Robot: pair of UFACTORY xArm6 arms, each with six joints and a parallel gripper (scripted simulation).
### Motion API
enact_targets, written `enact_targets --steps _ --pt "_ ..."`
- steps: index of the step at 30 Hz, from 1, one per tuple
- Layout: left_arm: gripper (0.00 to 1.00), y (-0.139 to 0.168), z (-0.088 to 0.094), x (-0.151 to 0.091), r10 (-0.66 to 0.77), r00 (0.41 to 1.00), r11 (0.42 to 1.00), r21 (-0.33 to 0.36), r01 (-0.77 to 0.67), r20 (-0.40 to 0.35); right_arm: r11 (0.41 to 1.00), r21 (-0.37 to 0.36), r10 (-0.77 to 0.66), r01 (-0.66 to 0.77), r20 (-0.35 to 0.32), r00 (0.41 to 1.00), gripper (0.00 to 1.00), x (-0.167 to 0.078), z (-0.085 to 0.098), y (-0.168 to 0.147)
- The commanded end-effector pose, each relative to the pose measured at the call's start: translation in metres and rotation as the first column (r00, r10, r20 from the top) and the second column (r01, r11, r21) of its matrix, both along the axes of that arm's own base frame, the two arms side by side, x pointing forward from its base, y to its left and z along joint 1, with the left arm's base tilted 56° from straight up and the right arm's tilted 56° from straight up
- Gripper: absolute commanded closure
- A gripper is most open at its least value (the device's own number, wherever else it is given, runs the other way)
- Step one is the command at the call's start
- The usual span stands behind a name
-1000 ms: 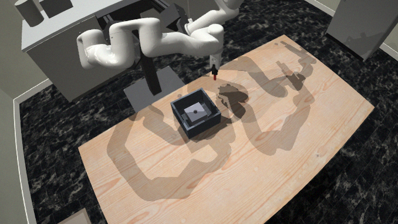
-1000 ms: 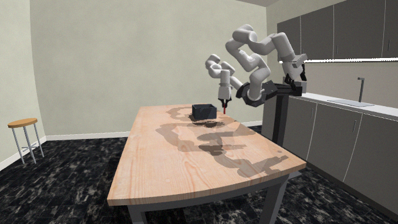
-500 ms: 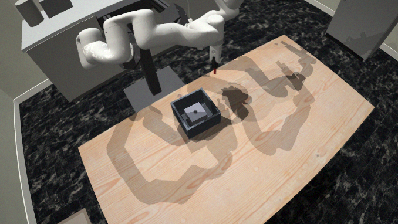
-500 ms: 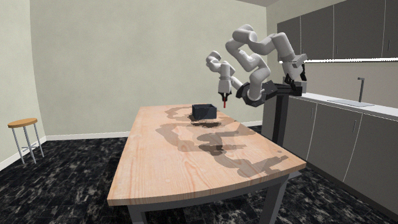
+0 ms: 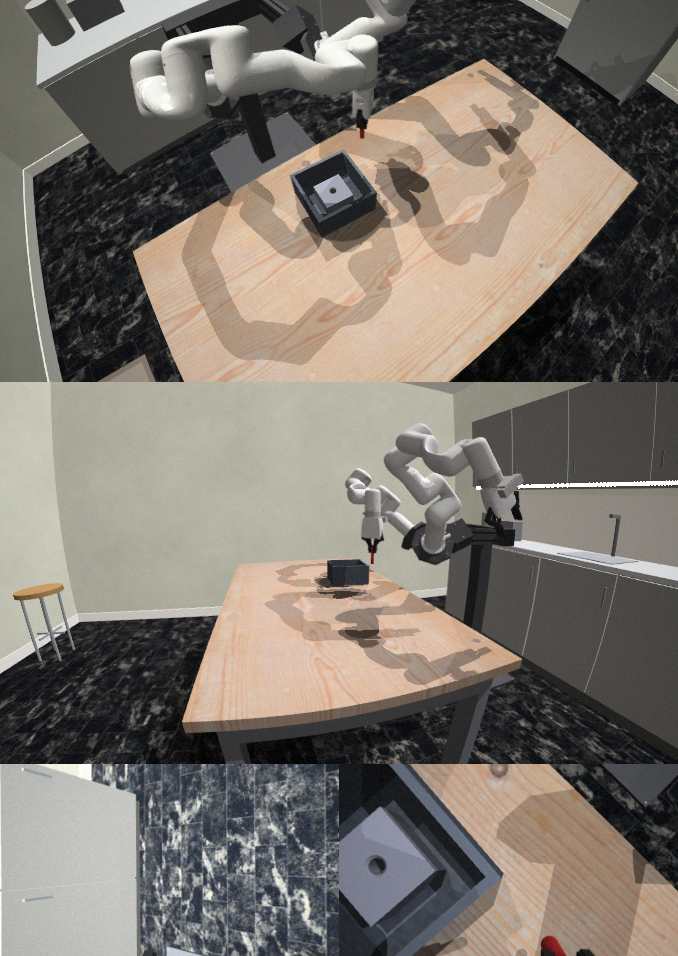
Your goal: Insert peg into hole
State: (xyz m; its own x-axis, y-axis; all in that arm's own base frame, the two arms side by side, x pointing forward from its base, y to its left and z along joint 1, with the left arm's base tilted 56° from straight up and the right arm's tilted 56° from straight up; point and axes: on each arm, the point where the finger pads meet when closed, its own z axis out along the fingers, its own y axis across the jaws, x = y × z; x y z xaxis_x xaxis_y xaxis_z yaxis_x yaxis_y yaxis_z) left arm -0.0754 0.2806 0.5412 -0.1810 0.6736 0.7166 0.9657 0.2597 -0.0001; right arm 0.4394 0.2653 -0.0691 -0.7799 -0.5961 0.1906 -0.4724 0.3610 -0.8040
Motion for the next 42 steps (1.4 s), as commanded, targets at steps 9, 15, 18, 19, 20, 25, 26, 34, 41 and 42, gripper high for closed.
enact_targets --steps 9,15,18,19,20,25,26,34,41,42 --pt "0.00 0.000 0.002 0.000 0.000 1.000 1.000 0.004 0.000 -0.001 1.000 0.007 0.006 -0.006 0.002 1.000 1.00 0.033 0.110 -0.065" --pt "0.00 0.000 0.002 0.000 0.000 1.000 1.000 0.004 0.000 -0.001 1.000 0.004 0.006 -0.006 0.004 1.000 1.00 0.037 0.143 -0.093" --pt "0.00 0.000 0.002 0.000 0.000 1.000 1.000 0.004 0.000 -0.001 1.000 0.003 0.005 -0.005 0.004 1.000 1.00 0.037 0.149 -0.098" --pt "0.00 0.000 0.002 0.000 0.000 1.000 1.000 0.004 0.000 -0.001 1.000 0.003 0.005 -0.005 0.004 1.000 1.00 0.037 0.150 -0.099" --pt "0.00 0.000 0.002 0.000 0.000 1.000 1.000 0.004 0.000 -0.001 1.000 0.003 0.005 -0.005 0.004 1.000 1.00 0.037 0.150 -0.099" --pt "0.00 0.000 0.002 0.000 0.000 1.000 1.000 0.004 0.000 -0.001 1.000 0.003 0.005 -0.005 0.004 1.000 1.00 0.037 0.150 -0.099" --pt "0.00 0.000 0.002 0.000 0.000 1.000 1.000 0.004 0.000 -0.001 1.000 0.003 0.005 -0.005 0.004 1.000 1.00 0.037 0.150 -0.099" --pt "0.00 0.000 0.002 0.000 0.000 1.000 1.000 0.004 0.000 -0.001 1.000 0.003 0.005 -0.005 0.004 1.000 1.00 0.037 0.150 -0.099" --pt "0.00 0.000 0.002 0.000 0.000 1.000 1.000 0.004 0.000 -0.001 1.000 0.003 0.005 -0.005 0.004 1.000 1.00 0.037 0.150 -0.099" --pt "0.00 0.000 0.002 0.000 0.000 1.000 1.000 0.004 0.000 -0.001 1.000 0.003 0.005 -0.005 0.004 1.000 1.00 0.037 0.150 -0.099"
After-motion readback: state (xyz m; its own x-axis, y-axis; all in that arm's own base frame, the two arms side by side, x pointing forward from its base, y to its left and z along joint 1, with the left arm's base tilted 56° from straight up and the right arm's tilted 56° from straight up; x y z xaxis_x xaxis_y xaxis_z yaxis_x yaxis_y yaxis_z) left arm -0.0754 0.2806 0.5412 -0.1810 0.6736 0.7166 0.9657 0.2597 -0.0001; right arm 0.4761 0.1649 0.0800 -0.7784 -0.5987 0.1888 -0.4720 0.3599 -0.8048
